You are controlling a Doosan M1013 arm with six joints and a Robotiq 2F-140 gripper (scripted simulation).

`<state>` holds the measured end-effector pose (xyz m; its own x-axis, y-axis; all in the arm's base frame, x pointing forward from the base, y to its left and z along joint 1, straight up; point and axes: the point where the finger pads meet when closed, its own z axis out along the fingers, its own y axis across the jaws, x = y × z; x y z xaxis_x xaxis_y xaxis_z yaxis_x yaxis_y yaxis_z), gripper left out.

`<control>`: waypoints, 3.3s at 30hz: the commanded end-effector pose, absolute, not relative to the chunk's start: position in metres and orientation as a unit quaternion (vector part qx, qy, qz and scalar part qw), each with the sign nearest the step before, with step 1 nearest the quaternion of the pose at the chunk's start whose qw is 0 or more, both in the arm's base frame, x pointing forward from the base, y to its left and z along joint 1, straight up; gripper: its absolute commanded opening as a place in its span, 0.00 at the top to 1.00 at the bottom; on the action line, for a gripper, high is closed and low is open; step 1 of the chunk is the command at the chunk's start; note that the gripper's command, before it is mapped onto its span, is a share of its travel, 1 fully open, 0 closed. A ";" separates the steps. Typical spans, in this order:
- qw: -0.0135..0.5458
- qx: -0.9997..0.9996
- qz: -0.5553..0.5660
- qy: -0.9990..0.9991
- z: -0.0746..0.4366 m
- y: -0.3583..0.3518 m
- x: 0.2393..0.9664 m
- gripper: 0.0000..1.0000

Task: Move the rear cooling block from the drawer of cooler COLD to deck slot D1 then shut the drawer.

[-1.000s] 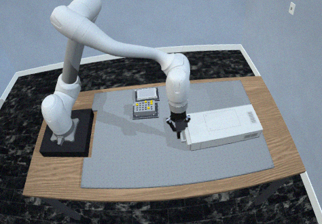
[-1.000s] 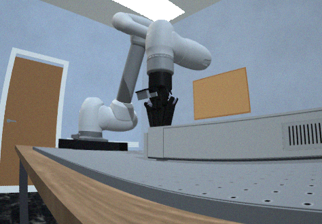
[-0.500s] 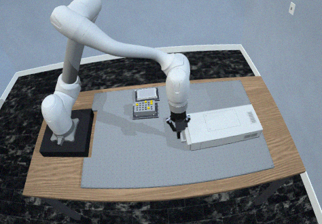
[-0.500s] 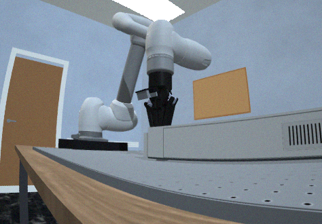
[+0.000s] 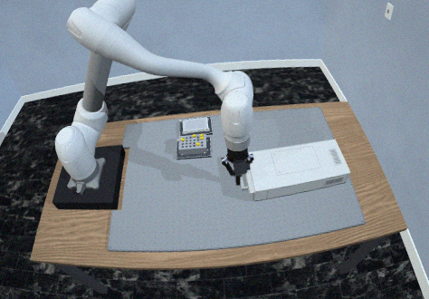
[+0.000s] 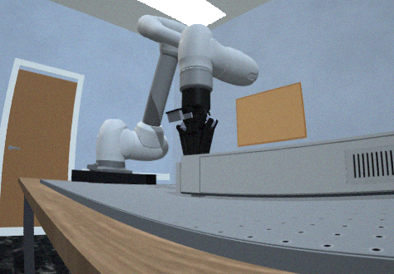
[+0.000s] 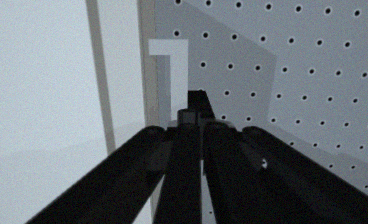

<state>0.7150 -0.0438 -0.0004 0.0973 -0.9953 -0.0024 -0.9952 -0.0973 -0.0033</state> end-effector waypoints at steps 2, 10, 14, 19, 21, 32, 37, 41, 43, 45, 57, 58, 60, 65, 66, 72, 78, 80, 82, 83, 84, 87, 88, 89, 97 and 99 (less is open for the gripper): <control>0.003 -0.741 -0.001 0.672 0.000 -0.044 0.716 0.90; 0.003 -0.741 -0.001 0.672 0.000 -0.044 0.710 0.90; 0.003 -0.741 -0.001 0.672 0.000 -0.045 0.705 0.90; 0.003 -0.741 -0.001 0.672 0.000 -0.045 0.698 0.90; 0.003 -0.741 -0.001 0.672 0.000 -0.046 0.697 0.90; 0.003 -0.741 -0.001 0.672 0.000 -0.047 0.684 0.90; 0.003 -0.741 -0.001 0.672 0.000 -0.047 0.677 0.90; 0.003 -0.741 -0.001 0.672 0.000 -0.048 0.675 0.90; 0.003 -0.741 -0.001 0.672 0.000 -0.048 0.672 0.90; 0.003 -0.741 -0.001 0.672 0.000 -0.048 0.671 0.90; 0.003 -0.741 -0.001 0.672 0.003 -0.048 0.671 0.90; 0.003 -0.741 -0.001 0.672 0.004 -0.048 0.671 0.90; 0.003 -0.741 -0.001 0.672 0.007 -0.048 0.671 0.90; 0.003 -0.741 -0.001 0.672 0.014 -0.048 0.671 0.90; 0.003 -0.741 -0.001 0.672 0.015 -0.048 0.671 0.90; 0.003 -0.741 -0.001 0.672 0.022 -0.048 0.671 0.90; 0.003 -0.741 -0.001 0.672 0.028 -0.048 0.671 0.90; 0.003 -0.741 -0.001 0.672 0.031 -0.048 0.671 0.90; 0.003 -0.741 -0.001 0.672 0.034 -0.048 0.671 0.90; 0.003 -0.741 -0.001 0.672 0.035 -0.048 0.671 0.90; 0.003 -0.741 -0.001 0.672 0.036 -0.048 0.671 0.90; 0.003 -0.741 -0.001 0.672 0.040 -0.048 0.671 0.90; 0.003 -0.741 -0.001 0.672 0.042 -0.048 0.671 0.90; 0.003 -0.741 -0.001 0.672 0.042 -0.048 0.671 0.90; 0.003 -0.741 -0.001 0.672 0.051 -0.048 0.671 0.90; 0.003 -0.741 -0.001 0.672 0.054 -0.048 0.671 0.90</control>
<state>0.6707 -0.0482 0.0503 0.0973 -0.9953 -0.0024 -0.9952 -0.0973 -0.0038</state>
